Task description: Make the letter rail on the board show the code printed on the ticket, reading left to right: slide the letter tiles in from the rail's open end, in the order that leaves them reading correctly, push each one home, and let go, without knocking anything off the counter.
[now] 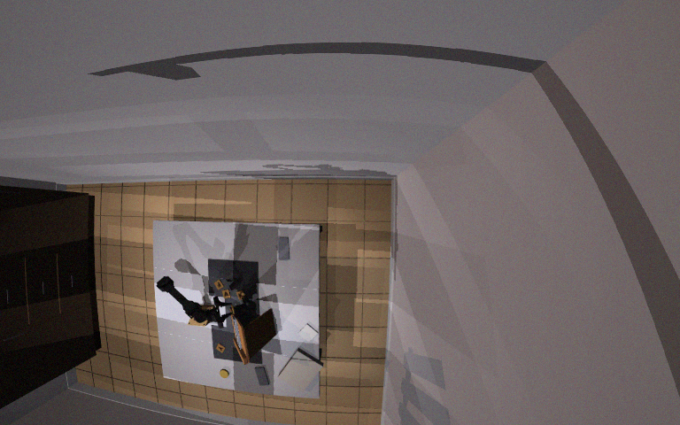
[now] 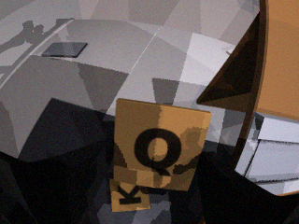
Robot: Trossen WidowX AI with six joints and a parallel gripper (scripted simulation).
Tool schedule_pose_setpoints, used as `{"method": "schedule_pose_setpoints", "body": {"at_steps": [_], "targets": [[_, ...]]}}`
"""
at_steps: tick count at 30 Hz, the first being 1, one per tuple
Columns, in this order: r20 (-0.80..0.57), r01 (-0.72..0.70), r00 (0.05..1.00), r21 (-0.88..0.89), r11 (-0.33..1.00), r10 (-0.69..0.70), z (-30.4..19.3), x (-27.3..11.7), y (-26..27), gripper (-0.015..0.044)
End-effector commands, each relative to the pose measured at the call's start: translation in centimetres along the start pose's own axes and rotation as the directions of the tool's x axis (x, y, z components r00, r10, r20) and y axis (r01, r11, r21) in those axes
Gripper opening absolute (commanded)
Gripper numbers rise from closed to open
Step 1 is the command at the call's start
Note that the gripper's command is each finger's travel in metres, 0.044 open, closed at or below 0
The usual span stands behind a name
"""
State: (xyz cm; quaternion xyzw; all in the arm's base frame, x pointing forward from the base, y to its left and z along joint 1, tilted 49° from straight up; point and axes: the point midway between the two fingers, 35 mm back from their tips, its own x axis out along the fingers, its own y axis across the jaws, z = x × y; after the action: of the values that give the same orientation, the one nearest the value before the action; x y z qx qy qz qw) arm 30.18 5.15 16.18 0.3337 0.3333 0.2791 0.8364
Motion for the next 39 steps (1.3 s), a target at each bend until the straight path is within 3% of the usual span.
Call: {"method": "schedule_pose_setpoints", "body": {"at_steps": [1,39], "targets": [[-0.003,-0.006,1.0,-0.004,1.0,0.006,-0.1,0.0,-0.2,0.0],[-0.003,-0.005,1.0,-0.005,1.0,0.005,-0.1,0.0,-2.1,0.0]]}}
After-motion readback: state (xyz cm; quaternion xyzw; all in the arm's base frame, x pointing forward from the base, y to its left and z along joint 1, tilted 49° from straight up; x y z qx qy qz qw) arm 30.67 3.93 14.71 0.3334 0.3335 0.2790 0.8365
